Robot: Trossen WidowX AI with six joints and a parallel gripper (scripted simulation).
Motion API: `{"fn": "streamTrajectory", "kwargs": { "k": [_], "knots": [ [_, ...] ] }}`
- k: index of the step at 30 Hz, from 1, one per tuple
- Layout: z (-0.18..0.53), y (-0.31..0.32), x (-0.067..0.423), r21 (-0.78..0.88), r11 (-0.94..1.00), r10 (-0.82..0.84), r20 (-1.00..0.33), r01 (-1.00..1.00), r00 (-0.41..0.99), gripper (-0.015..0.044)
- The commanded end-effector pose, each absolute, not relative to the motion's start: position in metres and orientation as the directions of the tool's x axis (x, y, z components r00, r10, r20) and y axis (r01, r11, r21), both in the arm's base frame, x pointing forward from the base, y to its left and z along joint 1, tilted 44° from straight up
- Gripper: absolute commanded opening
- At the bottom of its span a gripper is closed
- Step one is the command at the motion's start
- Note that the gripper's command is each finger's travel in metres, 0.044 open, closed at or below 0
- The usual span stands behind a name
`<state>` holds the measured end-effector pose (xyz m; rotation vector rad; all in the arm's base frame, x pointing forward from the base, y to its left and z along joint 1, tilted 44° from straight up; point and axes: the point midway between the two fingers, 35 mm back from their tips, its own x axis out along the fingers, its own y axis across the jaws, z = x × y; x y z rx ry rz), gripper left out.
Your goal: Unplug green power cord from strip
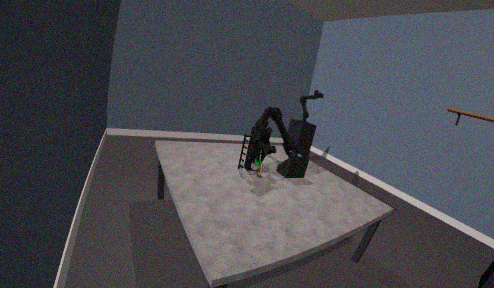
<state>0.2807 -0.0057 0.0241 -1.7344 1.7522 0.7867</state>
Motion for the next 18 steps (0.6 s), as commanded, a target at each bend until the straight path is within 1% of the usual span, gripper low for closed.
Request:
{"fn": "streamTrajectory", "kwargs": {
  "k": [1,18],
  "knots": [
    [0.024,-0.006,0.281,0.026,-0.002,-0.68,-0.733,-1.0,-0.018,0.0002],
    [0.009,0.012,0.283,0.027,-0.004,-0.678,-0.735,-1.0,-0.018,0.0]
  ]
}}
